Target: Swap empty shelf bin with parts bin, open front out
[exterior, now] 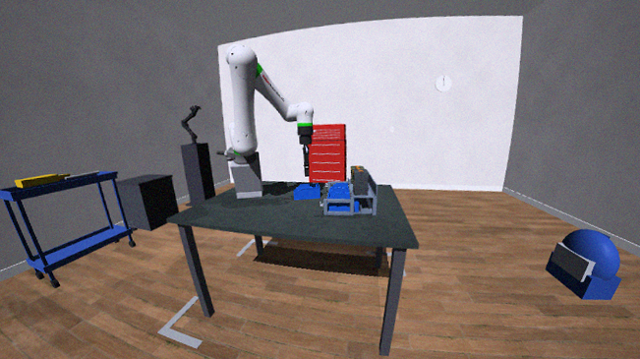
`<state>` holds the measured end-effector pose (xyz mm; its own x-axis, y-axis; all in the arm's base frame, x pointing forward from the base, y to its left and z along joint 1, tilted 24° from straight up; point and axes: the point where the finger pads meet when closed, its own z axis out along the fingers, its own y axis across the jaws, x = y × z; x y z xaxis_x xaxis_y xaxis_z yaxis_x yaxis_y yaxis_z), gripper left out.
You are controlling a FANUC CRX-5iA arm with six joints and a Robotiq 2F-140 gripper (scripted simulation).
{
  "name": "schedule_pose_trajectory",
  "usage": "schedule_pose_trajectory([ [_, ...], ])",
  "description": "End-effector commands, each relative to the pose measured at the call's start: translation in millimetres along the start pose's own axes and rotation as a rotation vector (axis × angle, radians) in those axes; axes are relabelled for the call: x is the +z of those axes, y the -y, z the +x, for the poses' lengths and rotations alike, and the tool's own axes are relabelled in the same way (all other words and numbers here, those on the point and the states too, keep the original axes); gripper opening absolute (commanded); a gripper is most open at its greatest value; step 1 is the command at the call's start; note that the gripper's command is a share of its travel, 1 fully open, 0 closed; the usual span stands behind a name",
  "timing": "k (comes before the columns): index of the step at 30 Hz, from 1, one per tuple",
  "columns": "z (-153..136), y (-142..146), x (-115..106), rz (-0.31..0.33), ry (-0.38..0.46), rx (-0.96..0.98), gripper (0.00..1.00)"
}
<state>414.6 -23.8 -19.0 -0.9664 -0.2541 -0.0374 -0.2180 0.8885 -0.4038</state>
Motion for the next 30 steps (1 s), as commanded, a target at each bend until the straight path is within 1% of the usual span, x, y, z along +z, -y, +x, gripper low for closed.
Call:
schedule_pose_trajectory([
  [1, -1, 0, 0, 0.000, 0.001, 0.000, 0.24],
  [17, -1, 0, 1, 0.000, 0.001, 0.000, 0.24],
  [30, -1, 0, 13, 0.000, 0.001, 0.000, 0.24],
])
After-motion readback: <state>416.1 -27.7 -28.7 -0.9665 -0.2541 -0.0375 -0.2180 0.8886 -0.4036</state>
